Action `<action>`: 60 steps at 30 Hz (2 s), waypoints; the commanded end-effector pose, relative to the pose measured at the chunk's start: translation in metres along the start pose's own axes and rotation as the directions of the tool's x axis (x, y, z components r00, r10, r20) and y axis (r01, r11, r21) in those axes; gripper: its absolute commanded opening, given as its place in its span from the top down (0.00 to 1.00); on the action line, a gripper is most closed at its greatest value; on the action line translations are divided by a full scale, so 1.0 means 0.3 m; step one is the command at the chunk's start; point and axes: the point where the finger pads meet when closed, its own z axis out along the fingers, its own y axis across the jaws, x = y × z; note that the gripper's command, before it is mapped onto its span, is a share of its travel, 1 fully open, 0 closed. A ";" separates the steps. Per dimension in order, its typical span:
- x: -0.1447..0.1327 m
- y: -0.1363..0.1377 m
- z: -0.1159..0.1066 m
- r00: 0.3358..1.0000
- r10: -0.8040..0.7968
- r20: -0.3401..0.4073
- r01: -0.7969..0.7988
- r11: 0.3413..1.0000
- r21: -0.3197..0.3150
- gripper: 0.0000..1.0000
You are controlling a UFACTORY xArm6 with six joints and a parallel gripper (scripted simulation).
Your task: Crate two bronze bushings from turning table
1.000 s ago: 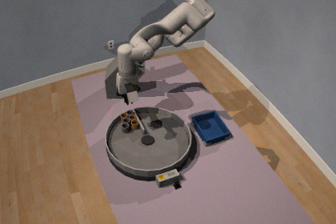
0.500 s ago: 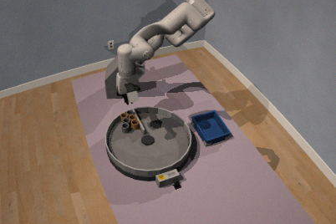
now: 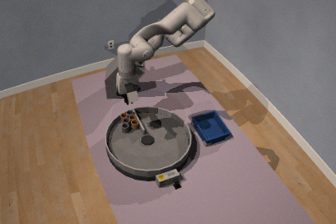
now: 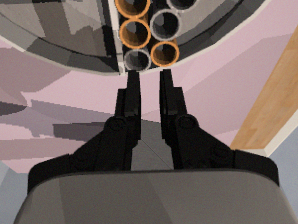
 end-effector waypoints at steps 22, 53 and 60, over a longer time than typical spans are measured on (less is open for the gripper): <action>0.003 0.002 -0.003 1.000 -0.001 -0.004 0.001 1.000 -0.002 0.90; 0.054 0.000 0.187 0.883 -0.112 -0.456 0.135 0.991 0.018 0.90; 0.071 0.000 0.248 0.799 -0.139 -0.585 0.178 0.984 0.009 0.90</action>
